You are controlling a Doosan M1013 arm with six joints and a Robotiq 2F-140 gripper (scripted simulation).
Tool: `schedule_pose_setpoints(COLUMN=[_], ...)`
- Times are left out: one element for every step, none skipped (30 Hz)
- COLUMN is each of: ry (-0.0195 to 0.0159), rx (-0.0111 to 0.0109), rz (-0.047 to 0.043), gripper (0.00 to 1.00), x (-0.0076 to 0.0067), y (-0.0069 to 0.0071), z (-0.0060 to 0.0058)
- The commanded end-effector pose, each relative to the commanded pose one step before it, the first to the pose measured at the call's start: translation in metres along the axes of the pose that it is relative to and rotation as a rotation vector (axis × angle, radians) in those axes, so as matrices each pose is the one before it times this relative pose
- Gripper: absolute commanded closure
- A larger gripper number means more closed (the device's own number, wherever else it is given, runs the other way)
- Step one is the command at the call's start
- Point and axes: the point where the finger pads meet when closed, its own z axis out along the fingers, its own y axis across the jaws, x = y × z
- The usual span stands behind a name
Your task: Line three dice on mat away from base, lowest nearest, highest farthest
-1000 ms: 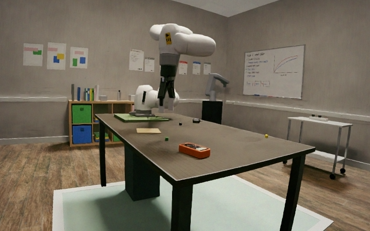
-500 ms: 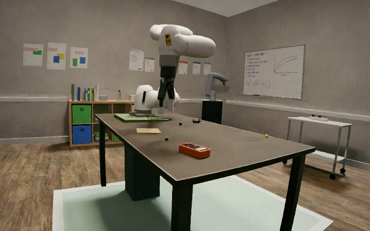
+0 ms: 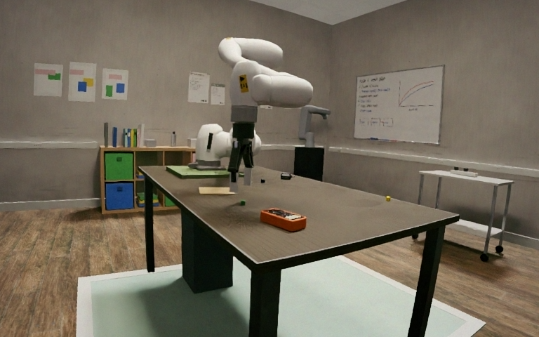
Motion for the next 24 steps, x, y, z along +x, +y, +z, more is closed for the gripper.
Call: schedule_pose_setpoints(ry=[-0.00170,0.00000,0.00000,0.00000,0.00000,0.00000,0.00000,0.00000,0.00000,0.00000,0.00000,0.00000,0.00000,0.00000,0.00000,0.00000,0.00000,0.00000,0.00000,0.00000,0.00000,0.00000,0.00000,0.00000], rx=[0.00194,0.00000,0.00000,0.00000,0.00000,0.00000,0.00000,0.00000,0.00000,0.00000,0.00000,0.00000,0.00000,0.00000,0.00000,0.00000,0.00000,0.00000,0.00000,0.00000,0.00000,0.00000,0.00000,0.00000], rz=[0.00006,0.00000,0.00000,0.00000,0.00000,0.00000,0.00000,0.00000,0.00000,0.00000,0.00000,0.00000,0.00000,0.00000,0.00000,0.00000,0.00000,0.00000,0.00000,0.00000,0.00000,0.00000,0.00000,0.00000], gripper=[0.00,0.00,0.00,0.00,0.00,0.00,0.00,0.00,0.00,0.00,0.00,0.00,0.00,0.00,0.00,0.00,0.00,0.00,0.00,0.00,0.00,0.00,0.00,0.00], x=[-0.00070,0.00000,0.00000,0.00000,0.00000,0.00000,0.00000,0.00000,0.00000,0.00000,0.00000,0.00000,0.00000,0.00000,0.00000,0.00000,0.00000,0.00000,0.00000,0.00000,0.00000,0.00000,0.00000,0.00000], y=[-0.00090,-0.00002,-0.00001,0.00000,0.00000,0.00000,0.00000,0.00000,0.00000,0.00000,0.00000,0.00000,0.00000,0.00000,0.00000,0.00000,0.00000,0.00000,0.00000,0.00000,0.00000,0.00000,0.00000,0.00000], z=[0.00495,0.00193,0.00109,0.00044,0.00007,0.00000,0.00000,0.00000,0.00000,0.00000,0.00000,0.00000,0.00000,0.00000,0.00000,0.00000,0.00000,0.00000,0.00000,0.00000,0.00000,0.00000,0.00000,0.00000])
